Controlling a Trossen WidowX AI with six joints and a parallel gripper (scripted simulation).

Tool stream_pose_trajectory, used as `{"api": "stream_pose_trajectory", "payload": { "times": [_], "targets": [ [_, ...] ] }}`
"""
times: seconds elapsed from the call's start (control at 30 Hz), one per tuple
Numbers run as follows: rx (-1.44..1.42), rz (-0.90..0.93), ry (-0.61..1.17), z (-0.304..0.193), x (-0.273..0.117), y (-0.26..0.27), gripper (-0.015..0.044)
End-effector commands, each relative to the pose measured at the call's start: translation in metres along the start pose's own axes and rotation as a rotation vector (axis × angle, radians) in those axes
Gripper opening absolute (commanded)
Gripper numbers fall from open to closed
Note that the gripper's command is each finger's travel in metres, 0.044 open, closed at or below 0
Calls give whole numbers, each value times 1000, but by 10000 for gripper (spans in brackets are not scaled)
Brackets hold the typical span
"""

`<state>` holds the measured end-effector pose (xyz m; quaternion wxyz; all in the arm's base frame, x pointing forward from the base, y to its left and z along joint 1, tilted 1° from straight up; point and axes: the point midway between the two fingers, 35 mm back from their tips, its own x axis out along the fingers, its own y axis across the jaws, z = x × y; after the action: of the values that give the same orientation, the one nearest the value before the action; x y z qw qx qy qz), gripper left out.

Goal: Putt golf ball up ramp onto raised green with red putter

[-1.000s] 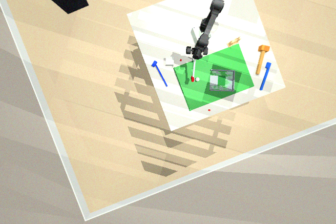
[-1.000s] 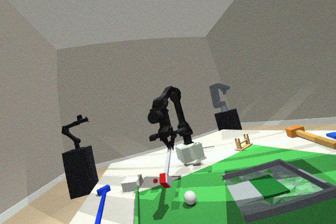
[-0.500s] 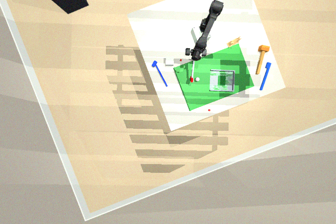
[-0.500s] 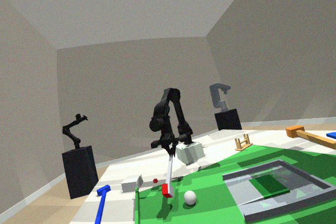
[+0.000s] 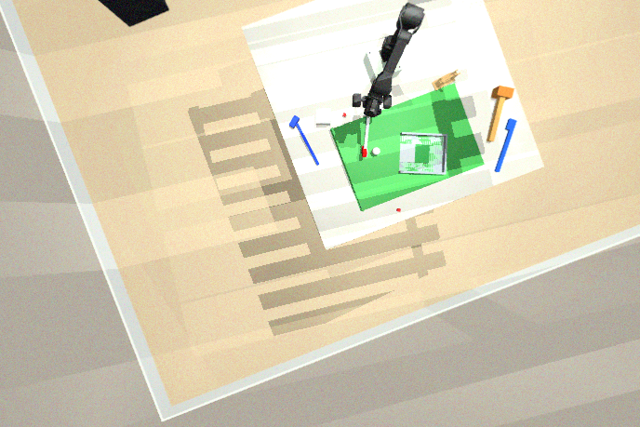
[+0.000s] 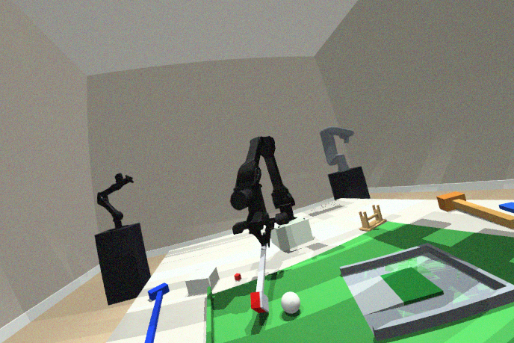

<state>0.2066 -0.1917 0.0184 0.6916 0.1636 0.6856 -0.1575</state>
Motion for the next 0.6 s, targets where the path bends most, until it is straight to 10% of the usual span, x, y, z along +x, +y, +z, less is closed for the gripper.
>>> {"api": "stream_pose_trajectory", "payload": {
  "times": [0.0,0.57],
  "targets": [
    [0,0,0,0,0,0,0],
    [4,-4,-2,0,3,-27,0]
  ]
}}
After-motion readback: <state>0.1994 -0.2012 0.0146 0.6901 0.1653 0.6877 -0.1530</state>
